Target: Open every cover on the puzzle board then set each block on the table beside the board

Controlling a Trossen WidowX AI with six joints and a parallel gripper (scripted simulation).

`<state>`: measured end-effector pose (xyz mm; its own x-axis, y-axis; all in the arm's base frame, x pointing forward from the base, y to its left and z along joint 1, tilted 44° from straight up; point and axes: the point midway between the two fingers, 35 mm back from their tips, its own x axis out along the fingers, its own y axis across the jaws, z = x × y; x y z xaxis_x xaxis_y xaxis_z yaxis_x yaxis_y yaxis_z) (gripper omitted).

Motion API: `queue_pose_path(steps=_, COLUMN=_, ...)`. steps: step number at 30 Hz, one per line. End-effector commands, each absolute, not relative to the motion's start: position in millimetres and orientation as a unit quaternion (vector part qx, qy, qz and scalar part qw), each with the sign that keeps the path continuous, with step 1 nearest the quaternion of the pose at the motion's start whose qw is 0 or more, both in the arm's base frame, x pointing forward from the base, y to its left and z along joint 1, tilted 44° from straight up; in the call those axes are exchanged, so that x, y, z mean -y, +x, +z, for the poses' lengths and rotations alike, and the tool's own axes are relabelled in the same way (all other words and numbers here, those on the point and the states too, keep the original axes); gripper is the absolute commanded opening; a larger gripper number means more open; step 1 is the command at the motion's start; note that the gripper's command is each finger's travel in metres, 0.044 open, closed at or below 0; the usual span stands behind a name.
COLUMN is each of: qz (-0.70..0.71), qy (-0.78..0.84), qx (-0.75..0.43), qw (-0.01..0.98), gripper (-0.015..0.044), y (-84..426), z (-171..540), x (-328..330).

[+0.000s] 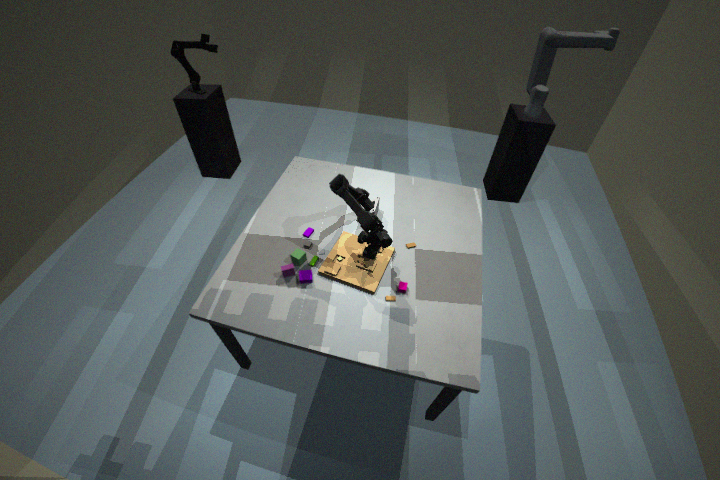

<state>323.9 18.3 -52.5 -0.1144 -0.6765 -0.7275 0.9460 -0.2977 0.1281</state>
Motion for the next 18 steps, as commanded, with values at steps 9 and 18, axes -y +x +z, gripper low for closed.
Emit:
queue_pose_path(steps=9, qz=-0.722, qy=0.354, qx=-0.189, qw=0.564, gripper=0.0000, y=321.5, z=-61.2, x=-9.7)
queue_pose_path(steps=18, qz=-0.722, qy=0.354, qx=-0.188, qw=0.564, gripper=0.0000, y=320.3, z=-63.4, x=-5.3)
